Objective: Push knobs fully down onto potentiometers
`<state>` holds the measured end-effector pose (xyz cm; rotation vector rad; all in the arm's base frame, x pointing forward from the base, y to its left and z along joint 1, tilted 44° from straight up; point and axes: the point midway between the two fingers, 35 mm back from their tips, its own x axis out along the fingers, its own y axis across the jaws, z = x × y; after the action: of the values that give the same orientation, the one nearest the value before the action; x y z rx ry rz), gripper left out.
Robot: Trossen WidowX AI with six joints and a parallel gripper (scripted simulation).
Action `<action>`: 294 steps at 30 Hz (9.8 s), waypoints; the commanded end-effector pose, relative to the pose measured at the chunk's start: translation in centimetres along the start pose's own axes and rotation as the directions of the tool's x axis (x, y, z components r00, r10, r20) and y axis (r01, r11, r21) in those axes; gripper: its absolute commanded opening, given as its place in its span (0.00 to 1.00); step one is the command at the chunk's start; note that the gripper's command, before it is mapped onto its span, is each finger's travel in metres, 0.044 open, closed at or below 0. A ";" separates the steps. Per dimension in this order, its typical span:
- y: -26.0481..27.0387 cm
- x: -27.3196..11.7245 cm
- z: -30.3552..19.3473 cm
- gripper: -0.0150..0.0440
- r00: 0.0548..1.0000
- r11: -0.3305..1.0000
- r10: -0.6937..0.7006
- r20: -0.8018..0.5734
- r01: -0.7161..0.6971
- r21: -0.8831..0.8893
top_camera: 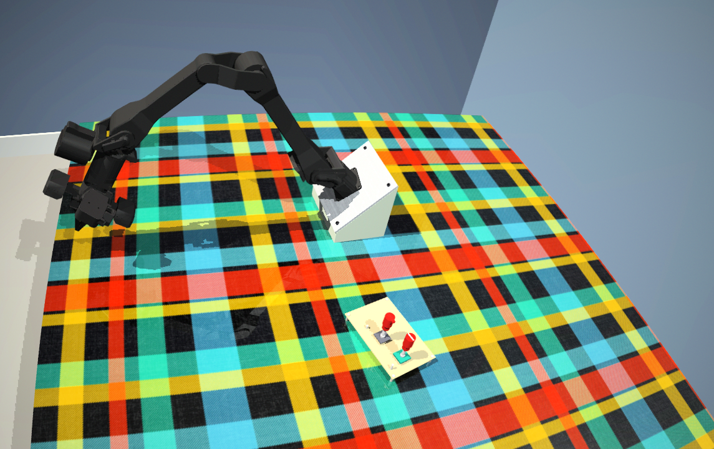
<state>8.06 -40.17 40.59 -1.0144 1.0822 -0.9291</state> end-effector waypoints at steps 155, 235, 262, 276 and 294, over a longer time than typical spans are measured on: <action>48.3 -27.3 30.1 0.25 0.843 0.746 0.528 -0.102 -0.518 -0.417; 49.0 -26.1 30.0 0.25 0.843 0.747 0.528 -0.102 -0.518 -0.417; 49.1 -26.0 29.9 0.25 0.843 0.747 0.528 -0.102 -0.518 -0.417; 49.1 -25.9 29.9 0.25 0.843 0.747 0.528 -0.102 -0.518 -0.417; 49.2 -25.9 29.9 0.25 0.843 0.747 0.528 -0.102 -0.518 -0.417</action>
<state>36.26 3.74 4.85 -0.9918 1.4875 -0.2002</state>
